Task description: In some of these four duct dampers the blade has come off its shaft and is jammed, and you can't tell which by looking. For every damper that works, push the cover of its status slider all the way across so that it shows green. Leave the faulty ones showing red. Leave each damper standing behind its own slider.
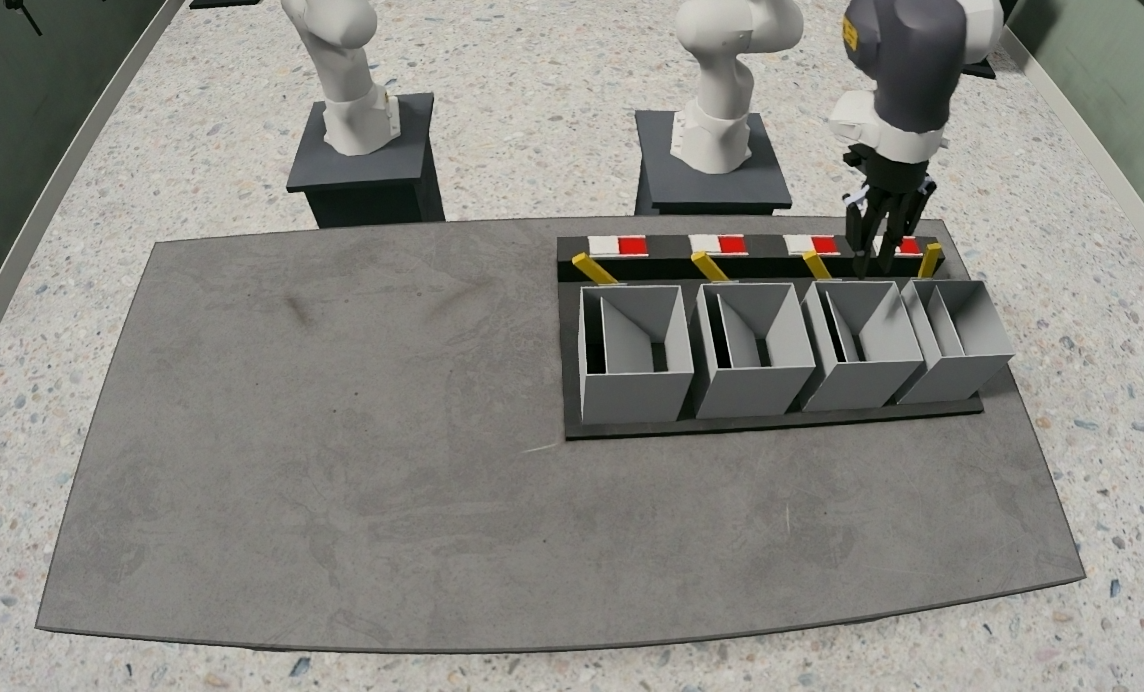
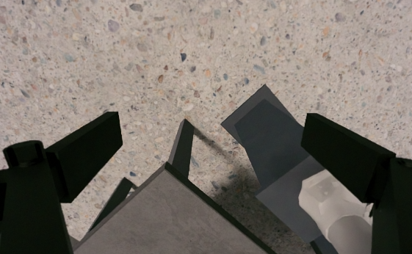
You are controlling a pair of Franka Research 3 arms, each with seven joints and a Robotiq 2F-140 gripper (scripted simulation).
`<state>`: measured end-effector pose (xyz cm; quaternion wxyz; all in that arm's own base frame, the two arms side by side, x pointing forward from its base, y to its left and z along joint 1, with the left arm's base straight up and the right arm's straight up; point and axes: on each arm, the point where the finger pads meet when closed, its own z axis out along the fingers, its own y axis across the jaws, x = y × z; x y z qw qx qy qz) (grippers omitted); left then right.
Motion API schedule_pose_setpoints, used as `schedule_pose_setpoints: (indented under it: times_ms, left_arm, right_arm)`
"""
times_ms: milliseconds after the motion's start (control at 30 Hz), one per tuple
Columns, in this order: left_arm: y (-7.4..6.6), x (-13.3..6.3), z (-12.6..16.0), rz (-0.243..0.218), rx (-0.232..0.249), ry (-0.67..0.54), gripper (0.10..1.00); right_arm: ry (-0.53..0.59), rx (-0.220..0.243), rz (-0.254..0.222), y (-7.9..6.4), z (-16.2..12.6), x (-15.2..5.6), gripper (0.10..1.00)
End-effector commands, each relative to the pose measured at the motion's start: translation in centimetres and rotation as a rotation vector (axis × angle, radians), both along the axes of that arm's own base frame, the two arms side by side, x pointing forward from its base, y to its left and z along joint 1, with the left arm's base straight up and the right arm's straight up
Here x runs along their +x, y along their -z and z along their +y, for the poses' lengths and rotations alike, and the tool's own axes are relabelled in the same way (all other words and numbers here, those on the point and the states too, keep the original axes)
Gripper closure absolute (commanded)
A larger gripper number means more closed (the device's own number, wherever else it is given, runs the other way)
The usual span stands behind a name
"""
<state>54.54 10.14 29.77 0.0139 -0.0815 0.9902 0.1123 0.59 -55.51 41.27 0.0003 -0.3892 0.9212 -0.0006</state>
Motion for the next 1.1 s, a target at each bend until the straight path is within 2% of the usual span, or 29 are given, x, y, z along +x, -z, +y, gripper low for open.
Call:
schedule_pose_setpoints:
  times_ms: [0,33,100,133,267,1067]
  left_arm:
    - [-0.2,0.9,0.5,0.039,-0.091,0.135,0.795]
    - [-0.4,1.2,0.8,0.039,-0.11,0.134,0.795]
    - [-0.4,1.2,0.8,0.039,-0.11,0.134,0.795]
    - [-0.8,1.9,1.6,0.036,-0.154,0.134,0.795]
    - [-1.4,3.1,2.9,0.026,-0.221,0.138,0.795]
    - [-1.5,3.2,2.9,0.025,-0.225,0.139,0.795]
  right_arm:
    - [0.004,0.001,0.001,0.0,0.1,0.0,0.098]
    - [0.004,0.001,0.001,0.0,0.1,0.0,0.098]
    - [0.004,0.001,0.001,0.0,0.1,0.0,0.098]
    - [0.004,0.001,0.001,0.0,0.1,0.0,0.098]
    - [0.004,0.001,0.001,0.0,0.1,0.0,0.098]
    - [0.004,0.001,0.001,0.0,0.1,0.0,0.098]
